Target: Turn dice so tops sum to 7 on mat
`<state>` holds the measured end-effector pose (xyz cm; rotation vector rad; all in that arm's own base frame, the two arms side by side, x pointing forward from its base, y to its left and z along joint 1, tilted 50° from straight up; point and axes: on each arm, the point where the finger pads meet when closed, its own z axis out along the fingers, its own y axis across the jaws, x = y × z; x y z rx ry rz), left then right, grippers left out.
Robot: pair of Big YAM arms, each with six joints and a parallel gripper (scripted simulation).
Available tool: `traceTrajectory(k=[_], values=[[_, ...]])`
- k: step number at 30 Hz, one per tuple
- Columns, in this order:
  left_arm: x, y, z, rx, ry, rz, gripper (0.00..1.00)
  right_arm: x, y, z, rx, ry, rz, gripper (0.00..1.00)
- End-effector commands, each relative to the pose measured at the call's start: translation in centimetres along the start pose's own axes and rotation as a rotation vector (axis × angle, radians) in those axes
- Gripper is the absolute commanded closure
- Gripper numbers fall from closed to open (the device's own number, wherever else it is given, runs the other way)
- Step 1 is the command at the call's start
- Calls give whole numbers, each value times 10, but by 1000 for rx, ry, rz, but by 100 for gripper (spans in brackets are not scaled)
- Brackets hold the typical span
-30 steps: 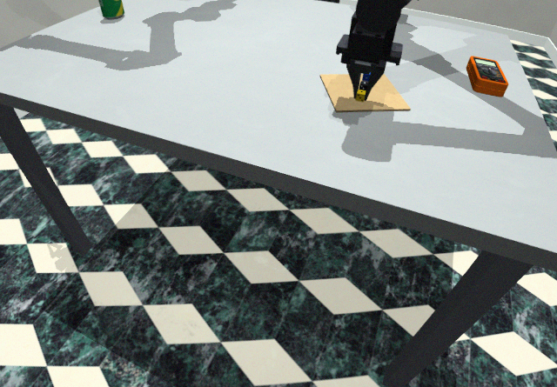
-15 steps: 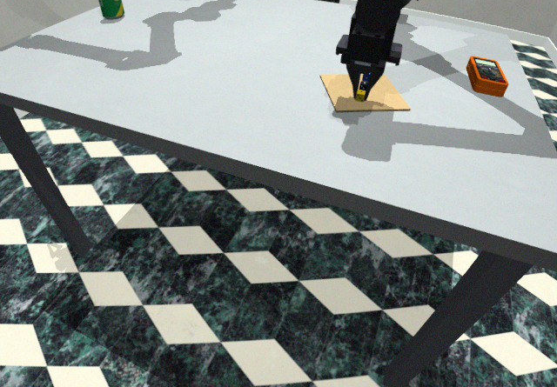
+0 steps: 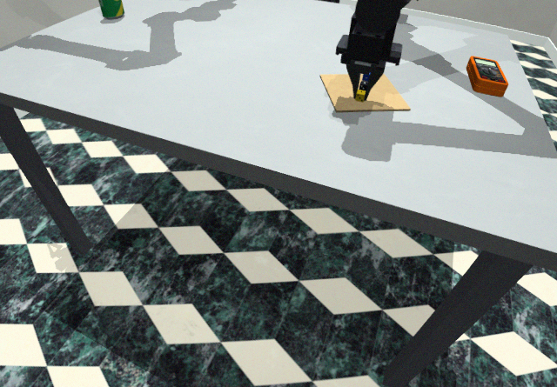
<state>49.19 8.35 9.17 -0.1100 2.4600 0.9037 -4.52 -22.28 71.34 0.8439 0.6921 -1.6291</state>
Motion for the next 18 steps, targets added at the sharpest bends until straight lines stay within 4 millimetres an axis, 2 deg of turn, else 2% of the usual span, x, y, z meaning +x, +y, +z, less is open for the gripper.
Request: traceTrajectory(k=[1, 18], values=[[-9, -2, 1, 1, -11, -16, 89, -42, -5, -3, 11, -63, 0, 0], [-11, -4, -1, 3, -11, -12, 89, -42, -5, -3, 11, -63, 0, 0]])
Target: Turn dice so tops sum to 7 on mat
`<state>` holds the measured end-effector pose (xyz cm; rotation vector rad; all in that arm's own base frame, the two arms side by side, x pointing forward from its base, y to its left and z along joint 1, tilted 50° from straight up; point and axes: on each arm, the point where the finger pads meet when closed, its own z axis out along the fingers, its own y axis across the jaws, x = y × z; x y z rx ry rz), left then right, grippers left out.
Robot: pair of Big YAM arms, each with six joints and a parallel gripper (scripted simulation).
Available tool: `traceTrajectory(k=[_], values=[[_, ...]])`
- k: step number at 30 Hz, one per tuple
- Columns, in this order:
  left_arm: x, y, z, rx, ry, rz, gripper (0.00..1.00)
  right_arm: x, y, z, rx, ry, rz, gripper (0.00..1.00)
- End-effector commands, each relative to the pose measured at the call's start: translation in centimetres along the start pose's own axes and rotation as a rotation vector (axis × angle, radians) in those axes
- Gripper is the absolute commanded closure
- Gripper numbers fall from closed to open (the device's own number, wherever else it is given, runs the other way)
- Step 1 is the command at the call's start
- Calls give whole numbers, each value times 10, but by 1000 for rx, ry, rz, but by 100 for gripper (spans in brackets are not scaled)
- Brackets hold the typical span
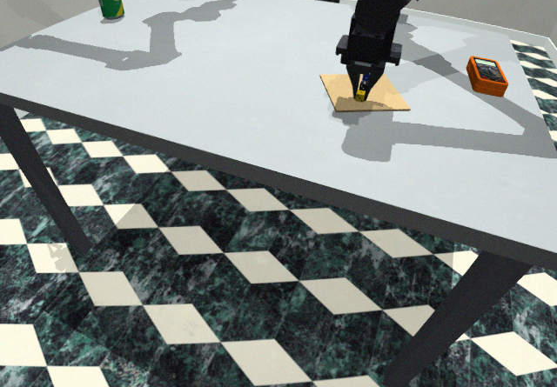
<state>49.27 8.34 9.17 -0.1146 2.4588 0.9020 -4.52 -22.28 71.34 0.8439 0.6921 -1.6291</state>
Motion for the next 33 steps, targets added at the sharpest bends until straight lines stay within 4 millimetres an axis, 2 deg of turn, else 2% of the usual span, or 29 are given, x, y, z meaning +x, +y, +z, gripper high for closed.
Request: traceTrajectory(k=[1, 19, 33], values=[[-10, -4, -1, 3, -10, -8, 89, -42, -5, -3, 11, -63, 0, 0], [-10, -4, -1, 3, -10, -7, 89, -42, -5, -3, 11, -63, 0, 0], [-9, 4, 9, -6, -7, -14, 89, -42, -5, -3, 11, -63, 0, 0]])
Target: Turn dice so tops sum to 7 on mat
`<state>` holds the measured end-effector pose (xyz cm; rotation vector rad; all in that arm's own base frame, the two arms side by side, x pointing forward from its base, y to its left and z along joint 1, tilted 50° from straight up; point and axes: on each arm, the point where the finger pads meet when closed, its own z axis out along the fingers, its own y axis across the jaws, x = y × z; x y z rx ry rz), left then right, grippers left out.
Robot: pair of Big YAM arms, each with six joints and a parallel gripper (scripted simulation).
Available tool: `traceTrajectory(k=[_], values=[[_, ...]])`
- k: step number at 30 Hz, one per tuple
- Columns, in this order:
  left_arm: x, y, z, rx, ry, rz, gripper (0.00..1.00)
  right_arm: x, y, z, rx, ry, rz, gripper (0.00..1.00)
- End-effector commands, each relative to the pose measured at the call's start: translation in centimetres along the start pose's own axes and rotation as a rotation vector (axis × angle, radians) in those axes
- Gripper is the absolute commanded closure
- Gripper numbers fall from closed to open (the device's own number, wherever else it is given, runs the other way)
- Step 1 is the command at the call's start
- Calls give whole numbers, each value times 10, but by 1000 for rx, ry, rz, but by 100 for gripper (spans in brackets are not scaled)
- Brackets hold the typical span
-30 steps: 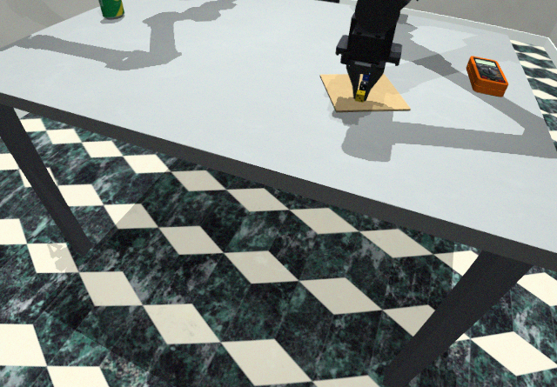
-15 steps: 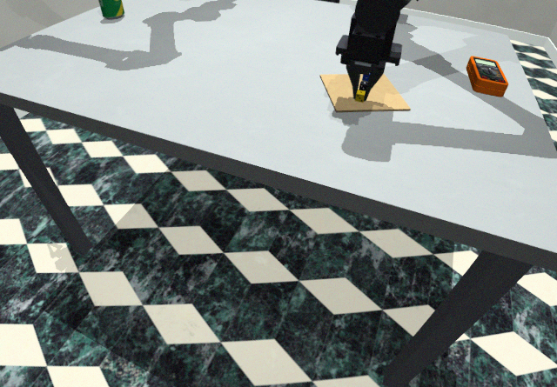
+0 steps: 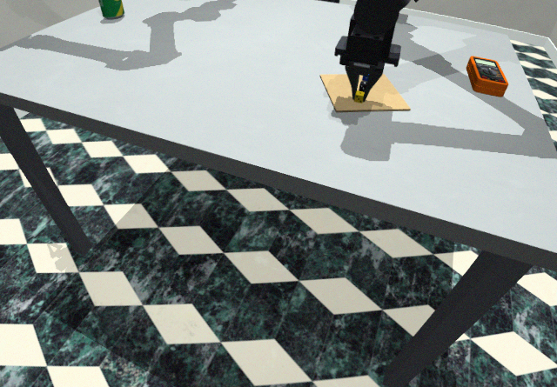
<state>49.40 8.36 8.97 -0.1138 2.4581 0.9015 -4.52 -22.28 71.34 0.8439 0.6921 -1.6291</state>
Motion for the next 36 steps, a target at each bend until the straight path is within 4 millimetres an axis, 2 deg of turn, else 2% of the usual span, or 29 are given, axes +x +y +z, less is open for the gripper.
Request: traceTrajectory(k=[1, 36], values=[[-9, 5, 7, -6, -5, -13, 89, -42, -5, -3, 11, -63, 0, 0], [-9, 7, 7, -6, -5, -14, 89, -42, -5, -3, 11, -63, 0, 0]])
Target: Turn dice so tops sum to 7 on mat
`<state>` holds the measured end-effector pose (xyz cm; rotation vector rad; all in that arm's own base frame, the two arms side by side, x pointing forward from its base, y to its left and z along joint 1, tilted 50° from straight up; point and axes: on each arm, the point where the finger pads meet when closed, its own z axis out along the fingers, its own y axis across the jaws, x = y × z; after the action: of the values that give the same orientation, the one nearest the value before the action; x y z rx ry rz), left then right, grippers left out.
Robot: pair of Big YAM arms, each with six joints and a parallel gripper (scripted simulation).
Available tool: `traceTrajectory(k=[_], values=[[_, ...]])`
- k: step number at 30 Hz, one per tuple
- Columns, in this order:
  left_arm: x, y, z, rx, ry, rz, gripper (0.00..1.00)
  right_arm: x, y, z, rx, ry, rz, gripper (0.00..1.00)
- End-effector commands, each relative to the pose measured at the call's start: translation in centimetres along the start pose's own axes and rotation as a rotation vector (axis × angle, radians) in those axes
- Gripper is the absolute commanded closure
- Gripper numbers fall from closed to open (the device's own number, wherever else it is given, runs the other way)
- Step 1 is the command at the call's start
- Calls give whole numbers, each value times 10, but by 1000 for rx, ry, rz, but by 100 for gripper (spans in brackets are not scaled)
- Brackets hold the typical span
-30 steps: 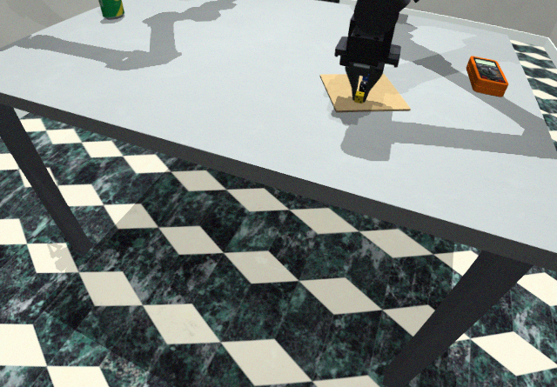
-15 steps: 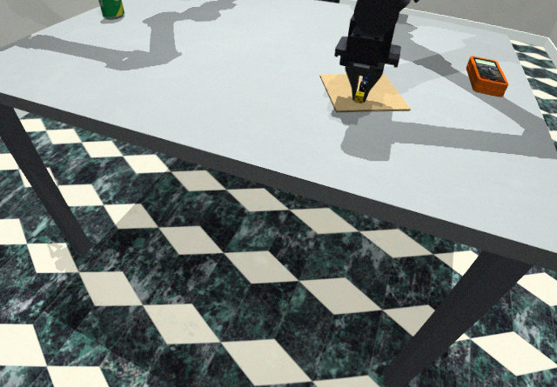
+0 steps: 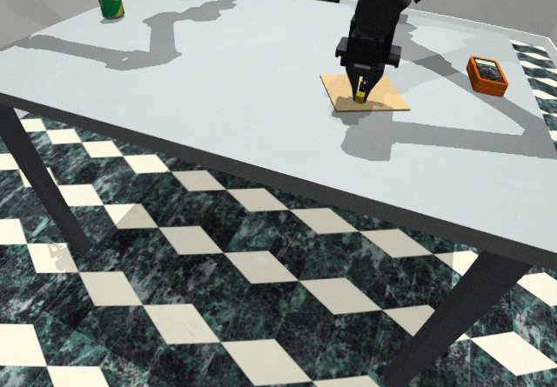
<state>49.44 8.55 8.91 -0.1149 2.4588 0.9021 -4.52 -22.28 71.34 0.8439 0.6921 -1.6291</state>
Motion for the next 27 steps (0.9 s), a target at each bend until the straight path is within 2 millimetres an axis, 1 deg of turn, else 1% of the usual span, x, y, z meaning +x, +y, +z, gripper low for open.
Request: traceTrajectory(k=[1, 19, 20, 22, 23, 25, 26, 27], values=[[-9, 6, 6, -6, -6, -14, 89, -42, -5, -3, 11, -63, 0, 0], [-9, 5, 5, -5, -7, -14, 89, -42, -5, -3, 11, -63, 0, 0], [-9, 5, 5, -5, -7, -14, 86, -42, -5, -3, 11, -63, 0, 0], [-9, 5, 5, -5, -7, -14, 86, -42, -5, -3, 11, -63, 0, 0], [-9, 5, 5, -5, -7, -14, 82, -42, -5, -3, 11, -63, 0, 0], [-9, 5, 5, -5, -7, -14, 82, -42, -5, -3, 11, -63, 0, 0], [-9, 5, 5, -5, -7, -14, 78, -42, -5, -3, 11, -63, 0, 0], [-9, 5, 5, -5, -7, -14, 78, -42, -5, -3, 11, -63, 0, 0]])
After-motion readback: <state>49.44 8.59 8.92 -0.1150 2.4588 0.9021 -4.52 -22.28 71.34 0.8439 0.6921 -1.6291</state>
